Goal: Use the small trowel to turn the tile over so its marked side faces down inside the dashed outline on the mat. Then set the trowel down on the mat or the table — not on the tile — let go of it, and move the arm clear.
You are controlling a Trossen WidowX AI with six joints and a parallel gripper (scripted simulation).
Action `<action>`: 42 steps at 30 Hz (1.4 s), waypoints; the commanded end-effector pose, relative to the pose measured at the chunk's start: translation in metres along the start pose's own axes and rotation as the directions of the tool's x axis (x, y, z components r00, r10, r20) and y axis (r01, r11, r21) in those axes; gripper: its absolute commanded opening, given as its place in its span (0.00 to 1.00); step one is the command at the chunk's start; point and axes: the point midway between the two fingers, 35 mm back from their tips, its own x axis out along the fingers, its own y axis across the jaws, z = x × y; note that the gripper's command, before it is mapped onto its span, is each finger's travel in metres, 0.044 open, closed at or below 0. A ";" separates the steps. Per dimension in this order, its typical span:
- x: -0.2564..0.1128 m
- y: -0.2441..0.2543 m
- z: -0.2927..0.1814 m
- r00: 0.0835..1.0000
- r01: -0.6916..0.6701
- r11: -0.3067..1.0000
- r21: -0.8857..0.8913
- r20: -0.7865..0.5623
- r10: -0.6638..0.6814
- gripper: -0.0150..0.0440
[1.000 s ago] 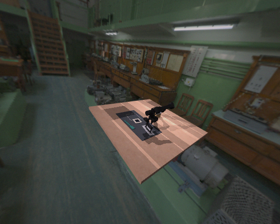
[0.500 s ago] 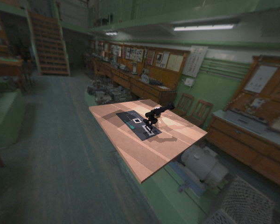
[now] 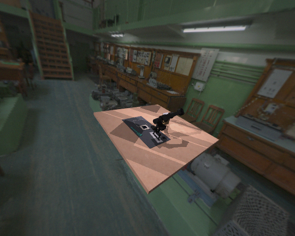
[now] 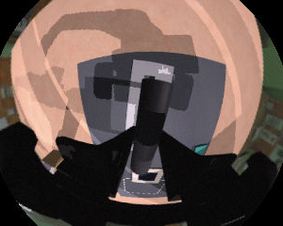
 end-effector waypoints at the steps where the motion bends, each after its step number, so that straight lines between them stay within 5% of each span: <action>1: 0.000 0.000 0.000 1.000 0.001 1.000 0.001 -0.001 -0.001 0.47; 13: 0.000 0.000 0.000 1.000 0.001 1.000 -0.019 -0.001 -0.001 0.47; 27: 0.000 0.000 0.000 1.000 0.000 0.907 -0.420 -0.001 -0.001 0.47; 42: 0.000 0.000 0.000 1.000 0.000 0.634 -0.773 -0.001 -0.001 0.47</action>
